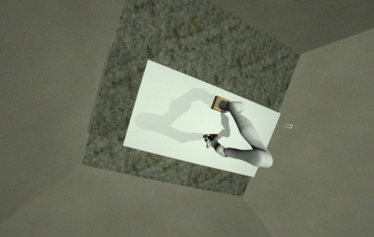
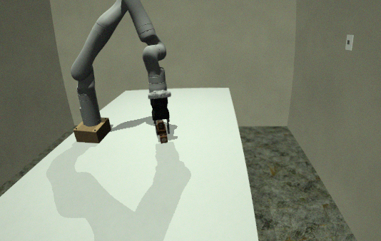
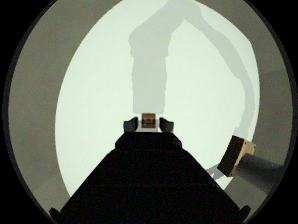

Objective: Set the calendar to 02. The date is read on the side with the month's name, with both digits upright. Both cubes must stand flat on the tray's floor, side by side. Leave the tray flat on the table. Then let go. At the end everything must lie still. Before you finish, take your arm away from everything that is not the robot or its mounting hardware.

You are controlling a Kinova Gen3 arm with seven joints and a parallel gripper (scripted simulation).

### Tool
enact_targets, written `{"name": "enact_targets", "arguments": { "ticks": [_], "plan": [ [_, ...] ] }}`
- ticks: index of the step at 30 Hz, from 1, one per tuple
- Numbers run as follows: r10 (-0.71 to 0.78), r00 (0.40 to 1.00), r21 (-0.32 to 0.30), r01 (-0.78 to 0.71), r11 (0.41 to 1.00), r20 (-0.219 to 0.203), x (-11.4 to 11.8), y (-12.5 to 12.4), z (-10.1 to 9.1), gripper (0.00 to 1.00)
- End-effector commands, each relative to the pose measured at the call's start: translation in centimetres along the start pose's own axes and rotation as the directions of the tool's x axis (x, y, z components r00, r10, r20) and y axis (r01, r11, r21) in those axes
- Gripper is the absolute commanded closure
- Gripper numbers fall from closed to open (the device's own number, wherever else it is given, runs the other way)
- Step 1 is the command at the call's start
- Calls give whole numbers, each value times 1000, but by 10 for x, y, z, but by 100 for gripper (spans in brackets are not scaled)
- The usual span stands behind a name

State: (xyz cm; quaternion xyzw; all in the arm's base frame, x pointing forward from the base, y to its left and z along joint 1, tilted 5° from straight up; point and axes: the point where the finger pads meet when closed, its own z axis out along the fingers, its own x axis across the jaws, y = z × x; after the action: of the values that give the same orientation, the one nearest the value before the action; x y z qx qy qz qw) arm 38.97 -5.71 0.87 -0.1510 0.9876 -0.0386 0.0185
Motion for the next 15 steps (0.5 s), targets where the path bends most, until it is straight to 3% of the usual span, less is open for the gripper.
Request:
{"name": "enact_targets", "arguments": {
  "ticks": [1, 15],
  "plan": [
    [0, 1000, 0, 0, 1000, 2, -1, 0, 0, 10],
    [0, 1000, 0, 0, 1000, 2, -1, 0, 3, 10]
  ]
}}
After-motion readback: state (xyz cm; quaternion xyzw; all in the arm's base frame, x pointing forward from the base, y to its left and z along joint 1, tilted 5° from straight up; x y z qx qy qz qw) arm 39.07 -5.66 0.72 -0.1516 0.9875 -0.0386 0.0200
